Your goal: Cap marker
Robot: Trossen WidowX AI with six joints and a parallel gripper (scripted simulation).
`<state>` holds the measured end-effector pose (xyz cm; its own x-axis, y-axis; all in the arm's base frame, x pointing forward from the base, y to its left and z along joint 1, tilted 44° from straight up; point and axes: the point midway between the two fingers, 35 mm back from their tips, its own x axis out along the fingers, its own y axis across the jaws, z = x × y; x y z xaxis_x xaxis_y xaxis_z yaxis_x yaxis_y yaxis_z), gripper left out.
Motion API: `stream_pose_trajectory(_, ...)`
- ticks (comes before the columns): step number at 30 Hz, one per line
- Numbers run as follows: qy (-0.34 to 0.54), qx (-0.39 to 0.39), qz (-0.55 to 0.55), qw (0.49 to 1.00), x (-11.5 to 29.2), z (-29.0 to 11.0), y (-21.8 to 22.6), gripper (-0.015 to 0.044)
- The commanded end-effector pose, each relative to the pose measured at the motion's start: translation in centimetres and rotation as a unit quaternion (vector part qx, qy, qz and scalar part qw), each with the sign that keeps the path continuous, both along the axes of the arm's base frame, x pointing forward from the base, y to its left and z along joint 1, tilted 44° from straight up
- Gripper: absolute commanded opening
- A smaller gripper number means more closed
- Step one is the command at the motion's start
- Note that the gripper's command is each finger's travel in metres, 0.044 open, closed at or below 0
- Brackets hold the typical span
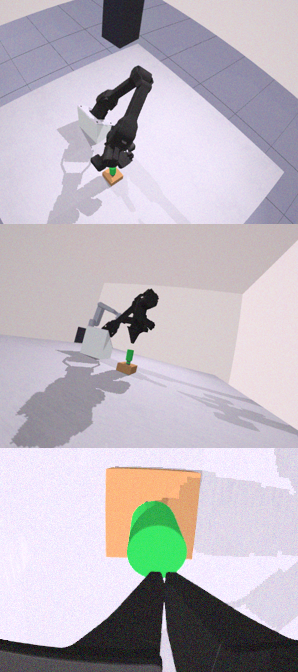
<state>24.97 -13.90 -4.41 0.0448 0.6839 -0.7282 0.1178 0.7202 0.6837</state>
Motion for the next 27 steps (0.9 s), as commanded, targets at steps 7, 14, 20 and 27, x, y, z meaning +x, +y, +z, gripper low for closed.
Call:
stream_pose_trajectory(7, -0.002, -0.001, 0.003, 1.0, 0.0, -0.3, 0.2, 0.0)
stream_pose_trajectory(14, -0.002, 0.0, 0.003, 1.0, 0.1, -1.0, 0.9, 0.0)
stream_pose_trajectory(20, -0.002, 0.0, 0.003, 1.0, 0.1, -1.6, 1.5, 0.0)
stream_pose_trajectory(27, -0.002, 0.0, 0.003, 1.0, 0.1, -2.3, 2.2, 0.0)
